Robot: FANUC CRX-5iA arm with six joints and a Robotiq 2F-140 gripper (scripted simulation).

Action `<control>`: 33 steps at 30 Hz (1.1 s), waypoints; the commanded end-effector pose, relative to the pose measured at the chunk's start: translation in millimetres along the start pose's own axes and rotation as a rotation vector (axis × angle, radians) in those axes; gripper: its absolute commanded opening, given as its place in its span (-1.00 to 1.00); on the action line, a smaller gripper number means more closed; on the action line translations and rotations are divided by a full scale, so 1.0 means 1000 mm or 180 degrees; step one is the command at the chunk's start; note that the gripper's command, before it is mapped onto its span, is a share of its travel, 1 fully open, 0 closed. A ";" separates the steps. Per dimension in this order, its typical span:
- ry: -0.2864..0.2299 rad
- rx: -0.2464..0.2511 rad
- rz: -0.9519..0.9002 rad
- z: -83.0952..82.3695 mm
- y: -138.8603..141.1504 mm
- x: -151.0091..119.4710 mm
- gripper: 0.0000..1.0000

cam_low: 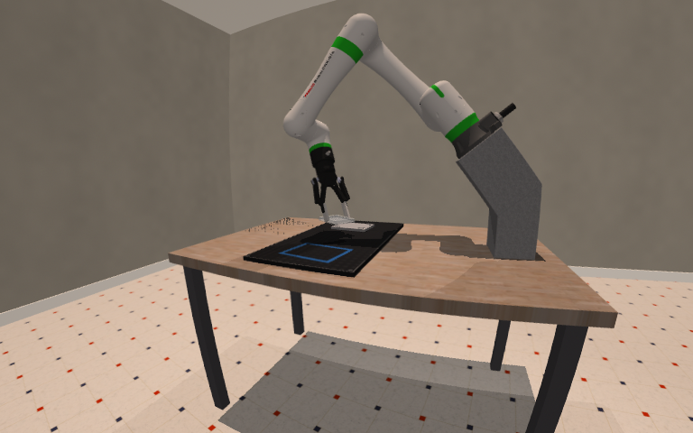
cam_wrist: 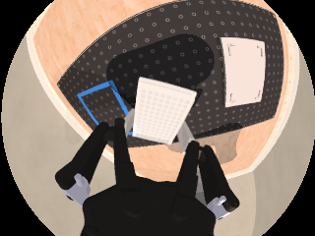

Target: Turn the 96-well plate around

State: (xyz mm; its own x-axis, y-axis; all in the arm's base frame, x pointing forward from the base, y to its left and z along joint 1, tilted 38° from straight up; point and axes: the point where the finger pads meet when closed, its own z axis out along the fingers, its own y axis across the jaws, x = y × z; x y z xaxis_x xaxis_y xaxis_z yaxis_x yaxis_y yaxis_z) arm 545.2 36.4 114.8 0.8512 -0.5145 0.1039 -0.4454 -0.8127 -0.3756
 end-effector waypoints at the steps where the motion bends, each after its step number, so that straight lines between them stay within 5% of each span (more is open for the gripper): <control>1: 0.0004 -0.0003 0.0002 0.004 -0.012 -0.008 -1.00; 33: 0.0004 -0.0003 0.0002 0.031 -0.086 -0.059 -1.00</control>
State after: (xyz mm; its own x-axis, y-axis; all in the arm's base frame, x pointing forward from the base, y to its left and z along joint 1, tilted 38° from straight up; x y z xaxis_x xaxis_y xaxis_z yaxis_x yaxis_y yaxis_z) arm 542.2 133.0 112.3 0.8512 -0.5145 0.1038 -0.4455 -0.8128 -0.3754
